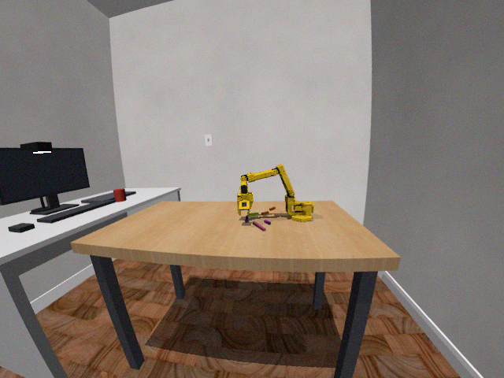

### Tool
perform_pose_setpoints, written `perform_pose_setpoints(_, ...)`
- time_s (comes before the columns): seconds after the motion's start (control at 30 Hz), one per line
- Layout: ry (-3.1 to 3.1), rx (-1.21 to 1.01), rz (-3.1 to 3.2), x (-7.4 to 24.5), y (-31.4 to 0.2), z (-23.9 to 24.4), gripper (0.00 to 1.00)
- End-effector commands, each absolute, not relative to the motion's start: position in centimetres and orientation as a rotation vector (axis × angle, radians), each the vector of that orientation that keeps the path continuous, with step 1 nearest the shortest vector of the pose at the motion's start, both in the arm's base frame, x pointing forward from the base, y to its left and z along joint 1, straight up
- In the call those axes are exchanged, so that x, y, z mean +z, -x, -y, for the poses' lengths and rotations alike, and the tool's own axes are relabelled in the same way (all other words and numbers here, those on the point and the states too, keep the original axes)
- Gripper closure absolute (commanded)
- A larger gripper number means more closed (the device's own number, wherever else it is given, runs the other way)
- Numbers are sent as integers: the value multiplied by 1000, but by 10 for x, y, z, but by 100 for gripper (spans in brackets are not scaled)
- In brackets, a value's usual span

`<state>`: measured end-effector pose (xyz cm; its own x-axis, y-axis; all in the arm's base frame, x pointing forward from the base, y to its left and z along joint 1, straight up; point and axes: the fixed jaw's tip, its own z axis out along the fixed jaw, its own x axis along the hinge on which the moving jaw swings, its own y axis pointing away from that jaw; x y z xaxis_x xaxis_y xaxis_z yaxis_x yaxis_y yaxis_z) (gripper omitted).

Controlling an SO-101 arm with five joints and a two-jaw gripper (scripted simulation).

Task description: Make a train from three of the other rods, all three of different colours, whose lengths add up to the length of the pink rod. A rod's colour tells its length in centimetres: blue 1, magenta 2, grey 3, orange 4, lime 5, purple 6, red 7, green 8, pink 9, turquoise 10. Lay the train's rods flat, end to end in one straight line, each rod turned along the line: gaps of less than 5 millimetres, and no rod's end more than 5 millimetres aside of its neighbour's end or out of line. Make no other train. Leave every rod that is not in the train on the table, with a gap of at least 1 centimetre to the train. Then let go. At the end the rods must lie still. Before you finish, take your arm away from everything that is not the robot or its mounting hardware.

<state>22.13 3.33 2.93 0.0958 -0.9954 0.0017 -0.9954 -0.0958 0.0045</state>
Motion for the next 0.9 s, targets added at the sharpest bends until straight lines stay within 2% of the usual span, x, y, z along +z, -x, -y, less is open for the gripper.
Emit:
perform_pose_setpoints(0.0,-2364,90,2170,39,-231,-34,81)
perform_pose_setpoints(0.37,-2364,90,2170,25,-231,-34,81)
perform_pose_setpoints(0.87,-2364,90,2170,23,-231,-34,81)
